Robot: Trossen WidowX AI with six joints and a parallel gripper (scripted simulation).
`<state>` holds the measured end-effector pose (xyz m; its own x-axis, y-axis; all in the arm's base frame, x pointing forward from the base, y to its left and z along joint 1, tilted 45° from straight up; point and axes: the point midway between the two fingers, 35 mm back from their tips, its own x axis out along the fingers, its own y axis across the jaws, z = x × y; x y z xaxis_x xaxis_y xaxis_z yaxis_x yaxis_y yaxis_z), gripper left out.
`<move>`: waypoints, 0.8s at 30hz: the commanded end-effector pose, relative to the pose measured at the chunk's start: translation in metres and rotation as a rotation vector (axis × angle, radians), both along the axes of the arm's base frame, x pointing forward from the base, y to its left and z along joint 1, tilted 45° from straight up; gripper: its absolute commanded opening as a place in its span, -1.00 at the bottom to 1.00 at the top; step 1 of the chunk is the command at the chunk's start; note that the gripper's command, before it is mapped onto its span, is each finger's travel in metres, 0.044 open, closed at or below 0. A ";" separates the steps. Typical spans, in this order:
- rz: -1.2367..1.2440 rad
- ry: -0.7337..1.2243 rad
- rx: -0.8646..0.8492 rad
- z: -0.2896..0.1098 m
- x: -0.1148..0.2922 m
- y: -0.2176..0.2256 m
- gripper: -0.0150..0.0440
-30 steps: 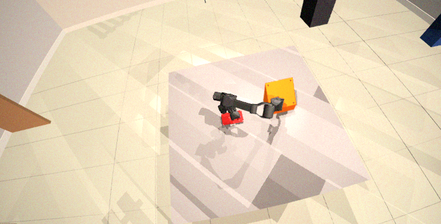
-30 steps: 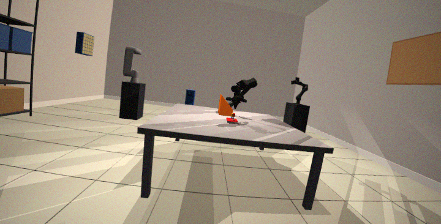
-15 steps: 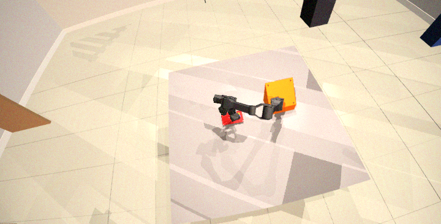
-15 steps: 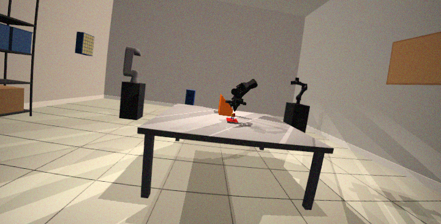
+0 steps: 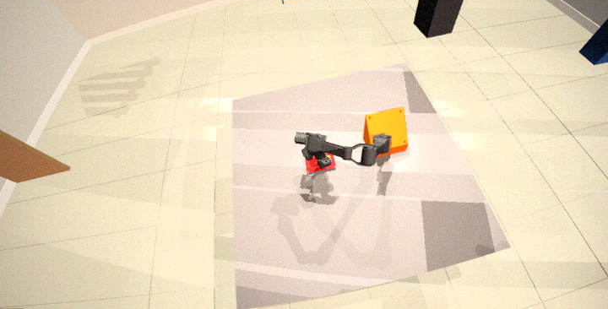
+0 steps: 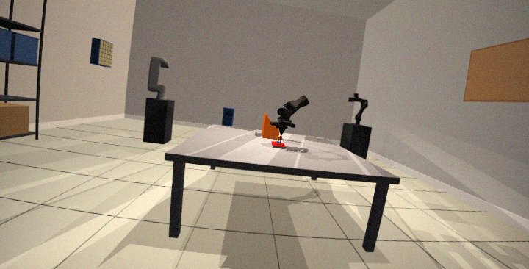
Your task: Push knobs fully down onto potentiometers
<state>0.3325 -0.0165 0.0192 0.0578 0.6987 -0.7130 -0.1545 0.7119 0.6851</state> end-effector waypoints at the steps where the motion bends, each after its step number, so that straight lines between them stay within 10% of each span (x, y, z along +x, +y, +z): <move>1: -0.004 0.000 0.003 -0.001 0.000 0.001 -0.49; 24: -0.004 0.000 0.004 -0.004 0.001 0.004 -0.49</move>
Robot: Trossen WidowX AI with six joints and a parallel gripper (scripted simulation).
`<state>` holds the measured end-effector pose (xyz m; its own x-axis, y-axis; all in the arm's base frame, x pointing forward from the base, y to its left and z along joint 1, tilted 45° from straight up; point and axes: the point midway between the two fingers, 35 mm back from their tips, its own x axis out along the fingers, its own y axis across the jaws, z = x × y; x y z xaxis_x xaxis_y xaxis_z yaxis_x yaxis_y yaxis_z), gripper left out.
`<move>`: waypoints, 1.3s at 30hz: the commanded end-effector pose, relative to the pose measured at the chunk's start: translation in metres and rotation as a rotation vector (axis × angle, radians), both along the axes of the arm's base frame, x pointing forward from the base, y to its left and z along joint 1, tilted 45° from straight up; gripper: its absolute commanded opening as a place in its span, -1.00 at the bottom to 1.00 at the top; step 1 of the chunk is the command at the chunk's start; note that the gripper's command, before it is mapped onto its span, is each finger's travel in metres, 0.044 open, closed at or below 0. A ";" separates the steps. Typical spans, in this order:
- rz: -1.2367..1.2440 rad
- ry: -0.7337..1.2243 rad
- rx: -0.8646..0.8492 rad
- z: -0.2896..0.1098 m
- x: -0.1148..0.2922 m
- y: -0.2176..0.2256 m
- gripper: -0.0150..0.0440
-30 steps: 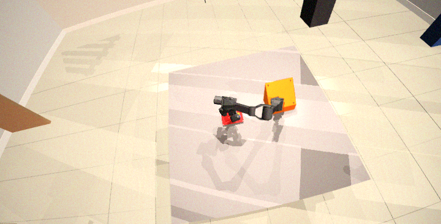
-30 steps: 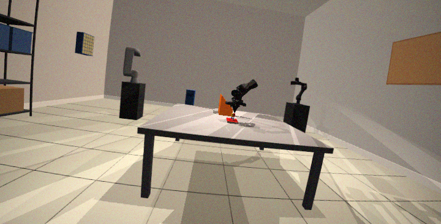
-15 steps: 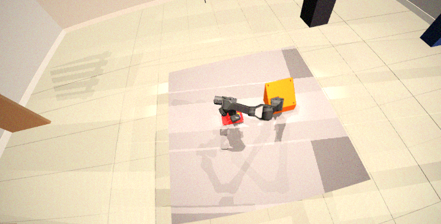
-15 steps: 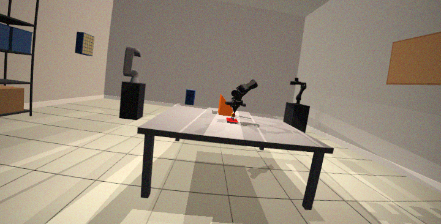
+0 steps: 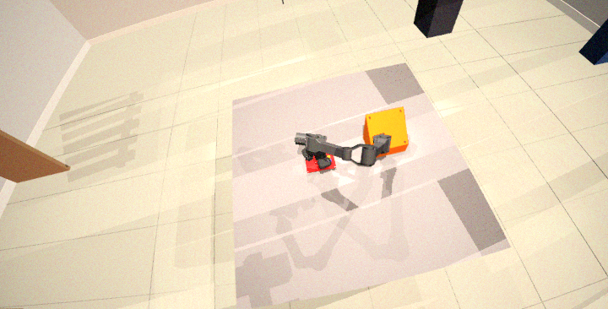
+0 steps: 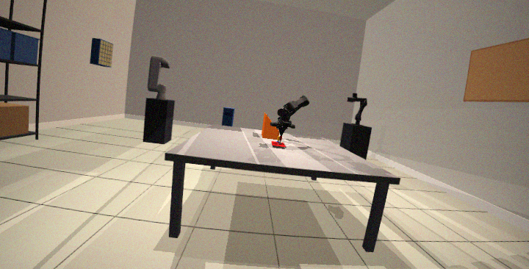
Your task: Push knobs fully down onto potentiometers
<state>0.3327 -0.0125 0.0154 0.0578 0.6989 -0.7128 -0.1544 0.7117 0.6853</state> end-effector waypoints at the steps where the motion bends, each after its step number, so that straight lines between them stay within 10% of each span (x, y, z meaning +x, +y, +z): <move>1: -0.004 0.000 0.003 0.000 0.000 0.000 -0.49; 39: -0.004 0.000 0.004 -0.006 0.001 0.006 -0.49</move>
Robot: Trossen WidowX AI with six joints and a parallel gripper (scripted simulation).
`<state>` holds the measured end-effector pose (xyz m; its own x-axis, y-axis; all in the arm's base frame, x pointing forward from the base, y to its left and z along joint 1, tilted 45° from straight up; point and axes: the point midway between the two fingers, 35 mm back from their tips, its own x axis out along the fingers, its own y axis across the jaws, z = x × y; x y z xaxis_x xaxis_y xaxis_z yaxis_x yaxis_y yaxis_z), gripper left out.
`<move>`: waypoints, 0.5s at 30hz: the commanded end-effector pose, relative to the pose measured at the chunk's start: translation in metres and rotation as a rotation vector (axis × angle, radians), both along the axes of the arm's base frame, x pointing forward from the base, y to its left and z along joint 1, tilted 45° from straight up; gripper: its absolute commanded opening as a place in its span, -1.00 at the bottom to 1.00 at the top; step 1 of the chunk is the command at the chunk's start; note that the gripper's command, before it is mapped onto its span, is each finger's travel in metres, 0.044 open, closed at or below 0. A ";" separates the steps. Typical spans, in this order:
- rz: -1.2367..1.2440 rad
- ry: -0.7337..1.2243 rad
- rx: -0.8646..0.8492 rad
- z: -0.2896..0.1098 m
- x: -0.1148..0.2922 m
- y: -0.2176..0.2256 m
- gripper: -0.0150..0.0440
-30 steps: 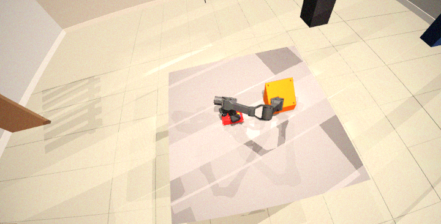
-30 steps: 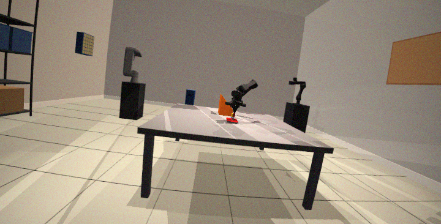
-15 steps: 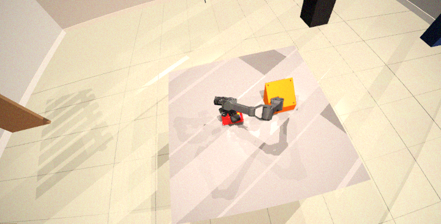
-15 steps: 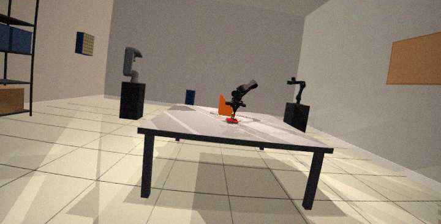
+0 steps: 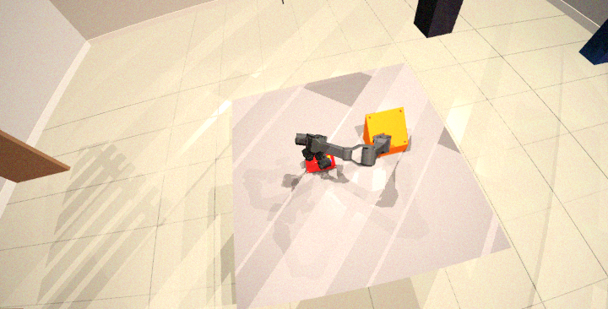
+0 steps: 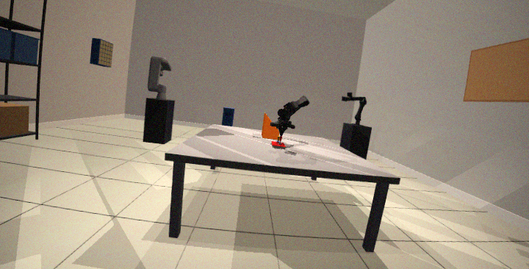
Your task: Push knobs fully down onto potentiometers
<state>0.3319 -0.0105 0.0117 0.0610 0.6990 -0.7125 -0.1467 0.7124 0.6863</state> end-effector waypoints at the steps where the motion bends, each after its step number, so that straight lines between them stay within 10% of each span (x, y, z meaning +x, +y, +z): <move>1: 0.004 -0.003 0.003 -0.002 0.002 0.004 -0.49; 15: 0.004 -0.003 0.003 -0.005 0.002 0.007 -0.49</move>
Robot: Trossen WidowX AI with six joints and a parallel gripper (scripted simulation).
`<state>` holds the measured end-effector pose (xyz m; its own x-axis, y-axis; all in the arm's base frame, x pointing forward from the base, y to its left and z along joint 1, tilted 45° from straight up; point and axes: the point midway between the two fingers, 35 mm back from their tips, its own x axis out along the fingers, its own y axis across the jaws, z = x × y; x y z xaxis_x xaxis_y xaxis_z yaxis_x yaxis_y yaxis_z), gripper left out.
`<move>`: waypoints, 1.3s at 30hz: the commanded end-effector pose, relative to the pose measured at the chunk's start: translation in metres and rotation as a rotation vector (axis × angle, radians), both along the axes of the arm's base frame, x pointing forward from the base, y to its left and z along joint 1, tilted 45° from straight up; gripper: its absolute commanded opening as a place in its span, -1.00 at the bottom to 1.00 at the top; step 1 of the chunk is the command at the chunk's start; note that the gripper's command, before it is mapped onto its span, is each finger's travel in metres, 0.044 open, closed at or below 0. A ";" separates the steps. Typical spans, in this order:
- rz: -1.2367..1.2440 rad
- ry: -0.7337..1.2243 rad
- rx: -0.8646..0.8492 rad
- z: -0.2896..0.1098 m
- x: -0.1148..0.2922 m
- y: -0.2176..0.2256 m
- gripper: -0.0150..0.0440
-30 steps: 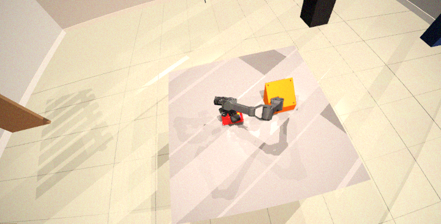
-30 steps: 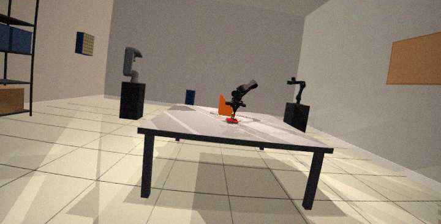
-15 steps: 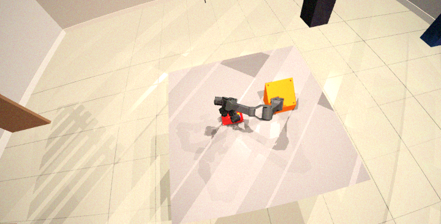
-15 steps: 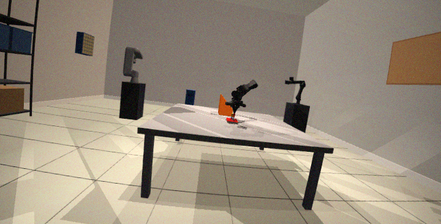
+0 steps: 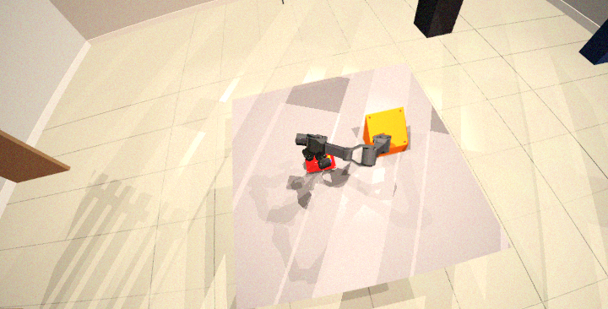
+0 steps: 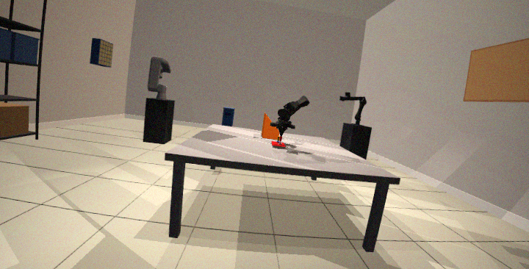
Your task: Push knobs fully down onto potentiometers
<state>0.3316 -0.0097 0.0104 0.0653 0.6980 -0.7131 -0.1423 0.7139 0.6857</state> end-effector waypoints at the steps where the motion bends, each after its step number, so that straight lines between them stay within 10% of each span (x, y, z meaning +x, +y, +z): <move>1: 0.010 -0.003 0.004 -0.004 0.002 0.006 -0.49; 39: 0.010 -0.004 0.005 -0.012 0.003 0.014 -0.49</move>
<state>0.3317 -0.0056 0.0060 0.0719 0.6956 -0.7148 -0.1362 0.7168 0.6839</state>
